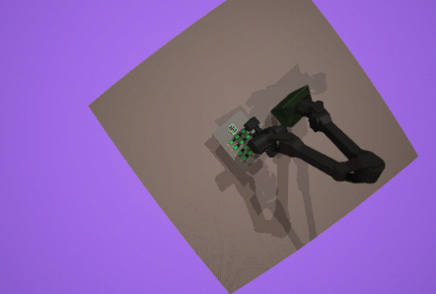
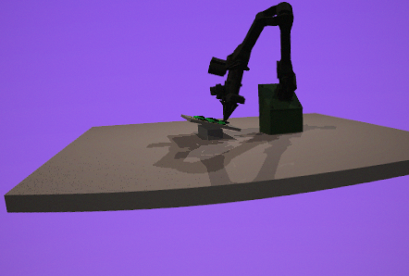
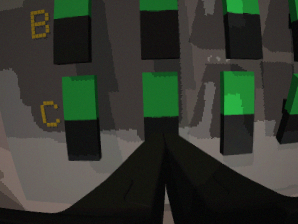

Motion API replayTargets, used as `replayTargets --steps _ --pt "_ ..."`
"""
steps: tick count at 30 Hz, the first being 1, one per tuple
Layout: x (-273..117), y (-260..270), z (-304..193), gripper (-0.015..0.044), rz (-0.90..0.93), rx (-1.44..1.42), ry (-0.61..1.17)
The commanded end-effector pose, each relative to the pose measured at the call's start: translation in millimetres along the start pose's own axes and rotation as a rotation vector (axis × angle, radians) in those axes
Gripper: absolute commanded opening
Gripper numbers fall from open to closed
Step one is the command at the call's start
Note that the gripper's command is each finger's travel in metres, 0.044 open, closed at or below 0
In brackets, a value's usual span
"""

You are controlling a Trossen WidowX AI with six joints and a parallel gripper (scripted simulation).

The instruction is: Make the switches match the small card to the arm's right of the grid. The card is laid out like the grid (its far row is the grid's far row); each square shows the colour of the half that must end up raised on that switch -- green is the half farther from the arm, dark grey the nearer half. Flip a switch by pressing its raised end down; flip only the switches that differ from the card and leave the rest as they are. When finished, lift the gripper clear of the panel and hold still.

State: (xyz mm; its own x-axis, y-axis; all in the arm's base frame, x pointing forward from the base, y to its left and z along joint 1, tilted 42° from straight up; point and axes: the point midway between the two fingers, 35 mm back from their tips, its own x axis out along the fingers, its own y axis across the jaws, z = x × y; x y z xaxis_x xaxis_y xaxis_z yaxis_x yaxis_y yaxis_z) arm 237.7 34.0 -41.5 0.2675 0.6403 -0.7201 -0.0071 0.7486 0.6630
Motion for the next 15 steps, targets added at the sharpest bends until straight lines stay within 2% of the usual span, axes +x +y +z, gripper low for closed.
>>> replayTargets --steps 1,15 --pt "0.8 0.2 -0.5 0.0000 0.002 0.004 0.001" --pt "2.7 0.3 -0.6 0.0000 0.002 0.004 0.001"
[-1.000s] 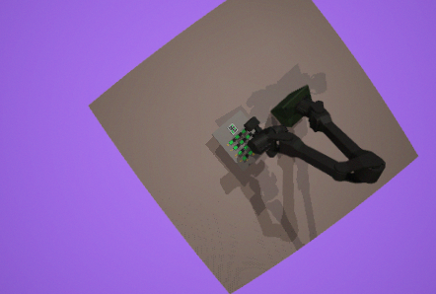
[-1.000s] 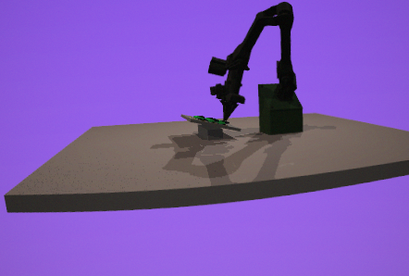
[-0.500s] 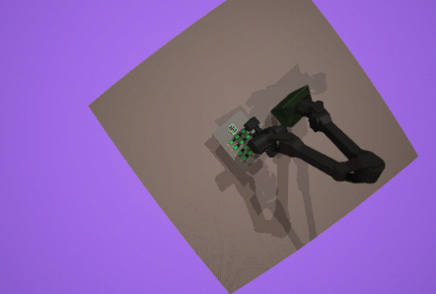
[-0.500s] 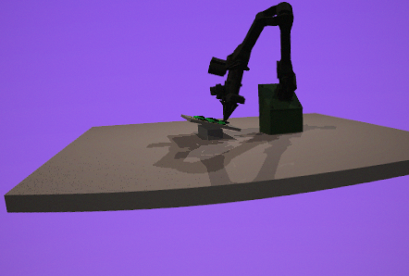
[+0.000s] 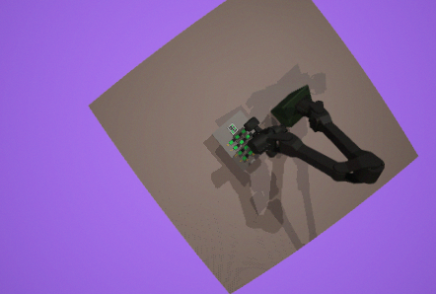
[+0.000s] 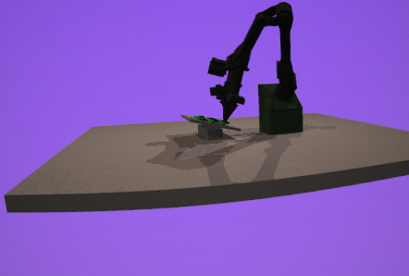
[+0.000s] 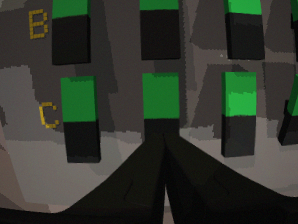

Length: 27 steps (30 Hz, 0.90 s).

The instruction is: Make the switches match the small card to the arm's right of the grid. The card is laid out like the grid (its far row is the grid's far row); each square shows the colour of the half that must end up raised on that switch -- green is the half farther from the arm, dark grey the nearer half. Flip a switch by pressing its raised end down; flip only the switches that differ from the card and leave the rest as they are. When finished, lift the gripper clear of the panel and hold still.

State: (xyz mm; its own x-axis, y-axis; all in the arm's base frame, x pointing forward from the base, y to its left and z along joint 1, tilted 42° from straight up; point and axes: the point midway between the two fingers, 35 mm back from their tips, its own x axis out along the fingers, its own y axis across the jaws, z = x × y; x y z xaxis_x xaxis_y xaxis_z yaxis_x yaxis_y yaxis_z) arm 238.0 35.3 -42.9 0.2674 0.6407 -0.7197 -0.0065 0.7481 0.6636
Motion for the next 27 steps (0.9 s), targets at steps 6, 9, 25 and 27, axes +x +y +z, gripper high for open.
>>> replayTargets --steps 6,9,25,27 --pt "1.6 0.2 -0.4 0.0000 0.002 0.004 0.001" --pt "2.0 0.2 -0.4 0.0000 0.002 0.004 0.001" --pt "-11.2 -2.0 2.3 0.0000 -0.005 0.000 0.007" --pt "-33.4 -3.1 3.7 0.0000 -0.008 0.002 0.017"
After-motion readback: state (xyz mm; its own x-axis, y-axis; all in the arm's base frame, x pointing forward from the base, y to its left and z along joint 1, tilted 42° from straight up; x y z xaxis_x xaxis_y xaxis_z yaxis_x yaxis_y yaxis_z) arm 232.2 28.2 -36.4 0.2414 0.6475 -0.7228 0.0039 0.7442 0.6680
